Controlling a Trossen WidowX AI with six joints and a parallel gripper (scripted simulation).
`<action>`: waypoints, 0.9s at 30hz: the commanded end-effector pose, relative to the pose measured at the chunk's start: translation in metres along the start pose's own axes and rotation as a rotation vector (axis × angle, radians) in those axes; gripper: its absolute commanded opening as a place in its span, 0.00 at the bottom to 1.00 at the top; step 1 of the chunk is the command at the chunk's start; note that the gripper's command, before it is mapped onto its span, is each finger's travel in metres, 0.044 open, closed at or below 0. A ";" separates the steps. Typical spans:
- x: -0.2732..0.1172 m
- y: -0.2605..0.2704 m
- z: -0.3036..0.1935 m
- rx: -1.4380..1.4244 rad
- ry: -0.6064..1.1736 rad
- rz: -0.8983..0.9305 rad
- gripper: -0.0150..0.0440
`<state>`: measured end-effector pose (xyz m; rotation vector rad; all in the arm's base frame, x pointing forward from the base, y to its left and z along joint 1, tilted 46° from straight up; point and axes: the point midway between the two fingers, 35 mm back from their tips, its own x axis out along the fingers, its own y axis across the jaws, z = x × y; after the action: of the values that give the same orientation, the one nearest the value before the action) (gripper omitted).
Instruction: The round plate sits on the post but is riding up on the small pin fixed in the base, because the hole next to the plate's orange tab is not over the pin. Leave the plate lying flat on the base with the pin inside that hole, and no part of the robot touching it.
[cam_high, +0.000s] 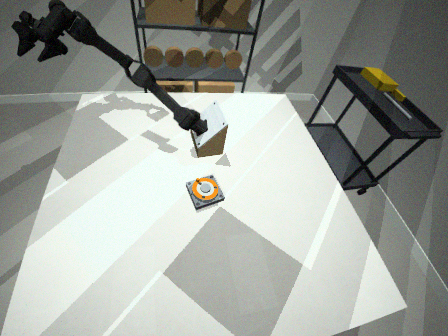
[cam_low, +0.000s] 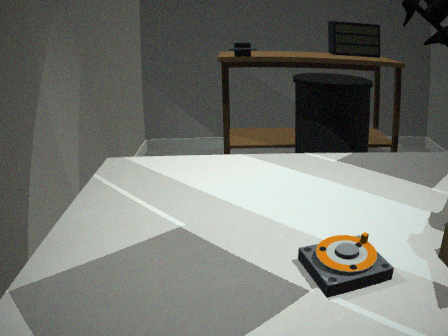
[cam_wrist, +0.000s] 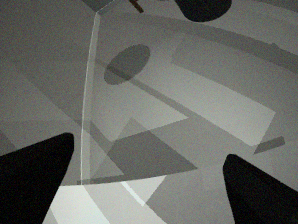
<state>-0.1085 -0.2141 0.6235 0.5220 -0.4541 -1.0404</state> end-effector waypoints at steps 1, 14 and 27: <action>-0.001 0.001 0.000 0.005 -0.003 -0.001 0.89; 0.001 0.169 -0.113 -0.315 -0.001 0.202 0.31; -0.023 0.272 -0.287 -0.652 0.161 0.501 0.25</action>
<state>0.1990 -0.0567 0.5842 -0.0157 -0.1436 -0.7024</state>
